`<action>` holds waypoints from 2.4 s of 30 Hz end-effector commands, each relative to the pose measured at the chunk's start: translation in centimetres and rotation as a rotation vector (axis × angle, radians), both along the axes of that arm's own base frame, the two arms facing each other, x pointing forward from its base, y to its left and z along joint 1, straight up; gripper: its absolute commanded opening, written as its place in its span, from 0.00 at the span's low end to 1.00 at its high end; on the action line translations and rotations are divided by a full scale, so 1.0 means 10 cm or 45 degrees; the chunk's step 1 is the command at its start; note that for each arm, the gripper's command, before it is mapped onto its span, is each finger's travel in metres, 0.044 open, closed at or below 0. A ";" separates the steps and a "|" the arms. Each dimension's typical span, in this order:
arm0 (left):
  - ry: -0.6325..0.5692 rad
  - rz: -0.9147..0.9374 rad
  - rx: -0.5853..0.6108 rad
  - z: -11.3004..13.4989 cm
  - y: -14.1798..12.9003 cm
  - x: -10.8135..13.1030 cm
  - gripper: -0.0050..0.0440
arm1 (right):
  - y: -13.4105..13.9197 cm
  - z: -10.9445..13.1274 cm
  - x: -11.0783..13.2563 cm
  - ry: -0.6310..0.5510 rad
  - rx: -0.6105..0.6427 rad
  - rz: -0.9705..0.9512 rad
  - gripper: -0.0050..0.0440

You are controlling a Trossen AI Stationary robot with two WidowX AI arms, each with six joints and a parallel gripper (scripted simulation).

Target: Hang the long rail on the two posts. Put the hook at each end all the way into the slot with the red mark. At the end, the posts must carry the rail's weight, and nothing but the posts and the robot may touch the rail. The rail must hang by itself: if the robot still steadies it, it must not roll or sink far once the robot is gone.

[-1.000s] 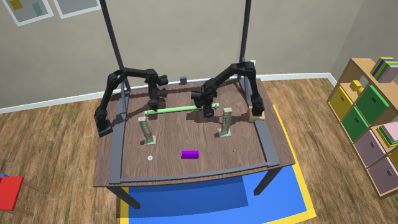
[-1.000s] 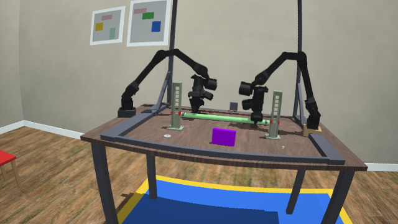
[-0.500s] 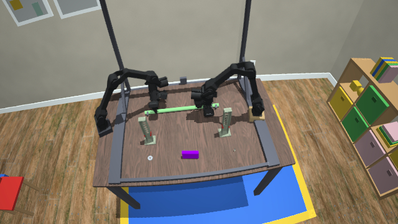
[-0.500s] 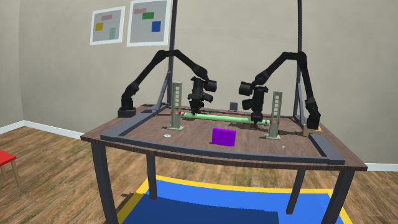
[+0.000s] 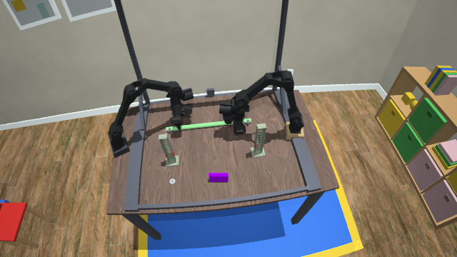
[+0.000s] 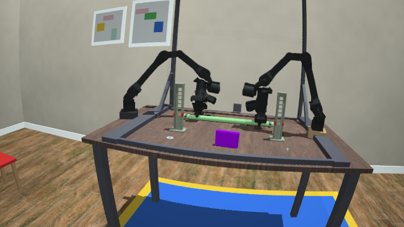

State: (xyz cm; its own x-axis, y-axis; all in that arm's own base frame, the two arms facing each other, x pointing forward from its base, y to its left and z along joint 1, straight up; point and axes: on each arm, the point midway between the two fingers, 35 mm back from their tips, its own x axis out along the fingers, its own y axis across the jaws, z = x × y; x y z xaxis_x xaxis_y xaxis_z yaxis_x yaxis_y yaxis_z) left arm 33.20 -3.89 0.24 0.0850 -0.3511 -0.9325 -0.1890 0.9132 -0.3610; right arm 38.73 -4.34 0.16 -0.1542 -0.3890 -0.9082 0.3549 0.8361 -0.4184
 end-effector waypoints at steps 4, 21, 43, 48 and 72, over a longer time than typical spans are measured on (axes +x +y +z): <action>-0.025 -0.004 -0.005 0.03 0.00 0.03 0.00 | -0.02 0.00 -0.01 0.004 -0.001 -0.006 0.36; -0.025 -0.004 -0.005 0.03 0.00 0.03 0.25 | 0.00 0.08 0.03 -0.028 0.000 -0.004 0.10; -0.054 -0.005 0.000 0.53 0.18 0.04 1.00 | 0.00 0.08 0.03 -0.028 0.000 -0.004 0.00; -0.054 -0.005 0.001 0.66 0.23 0.02 0.95 | 0.00 0.08 0.03 -0.028 0.000 -0.004 0.00; 0.163 0.020 0.848 0.41 -0.31 0.12 0.56 | 0.00 0.08 0.03 -0.028 0.000 -0.004 0.00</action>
